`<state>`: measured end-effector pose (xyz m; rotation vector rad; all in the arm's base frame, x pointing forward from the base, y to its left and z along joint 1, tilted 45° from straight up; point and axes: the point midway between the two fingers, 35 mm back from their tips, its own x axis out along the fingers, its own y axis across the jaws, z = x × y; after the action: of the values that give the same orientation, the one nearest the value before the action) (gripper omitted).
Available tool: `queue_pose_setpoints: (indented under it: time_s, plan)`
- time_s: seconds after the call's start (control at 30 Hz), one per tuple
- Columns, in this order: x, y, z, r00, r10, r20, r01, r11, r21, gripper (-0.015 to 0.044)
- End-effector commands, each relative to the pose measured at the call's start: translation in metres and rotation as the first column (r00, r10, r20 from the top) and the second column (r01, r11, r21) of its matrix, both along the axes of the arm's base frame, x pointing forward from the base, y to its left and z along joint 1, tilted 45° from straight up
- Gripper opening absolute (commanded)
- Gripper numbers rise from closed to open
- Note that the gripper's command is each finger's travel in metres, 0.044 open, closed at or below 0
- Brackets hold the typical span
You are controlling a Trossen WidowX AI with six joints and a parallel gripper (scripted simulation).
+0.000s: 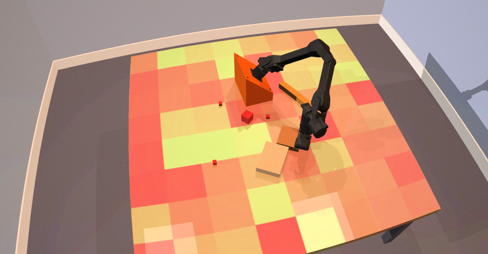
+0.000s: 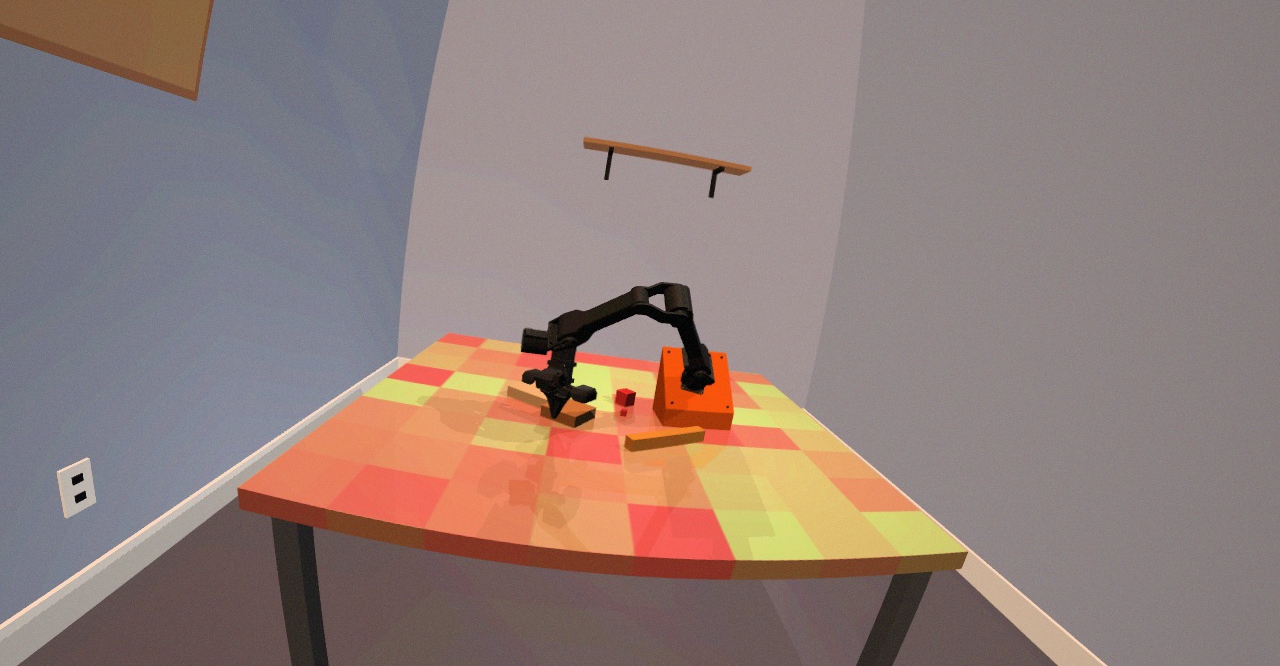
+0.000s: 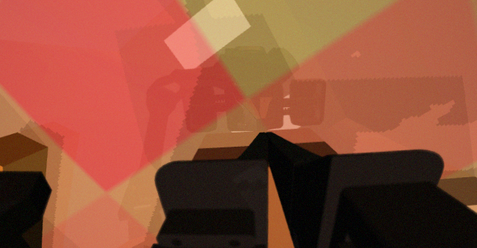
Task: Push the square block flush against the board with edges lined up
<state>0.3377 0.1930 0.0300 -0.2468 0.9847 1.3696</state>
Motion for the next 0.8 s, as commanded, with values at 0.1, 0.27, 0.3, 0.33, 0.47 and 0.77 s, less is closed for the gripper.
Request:
queue_pose_setpoints:
  time_s: [0.1, 0.27, 0.3, 0.33, 0.47, 0.77]
  plan:
    - [-0.008, -0.002, -0.008, 1.000, 0.007, -0.022, -0.008, 1.000, -0.015, 0.0000]
    - [-0.004, 0.003, -0.004, 1.000, 0.007, -0.022, -0.008, 1.000, -0.015, 0.0000]
    - [-0.003, 0.004, -0.003, 1.000, 0.007, -0.022, -0.008, 1.000, -0.015, 0.0000]
    - [-0.002, 0.005, -0.002, 1.000, 0.007, -0.021, -0.008, 1.000, -0.015, 0.0000]
    - [0.002, 0.009, 0.001, 1.000, 0.007, -0.021, -0.008, 1.000, -0.015, 0.0000]
    - [0.009, 0.019, 0.010, 1.000, 0.007, -0.021, -0.008, 1.000, -0.014, 0.0000]
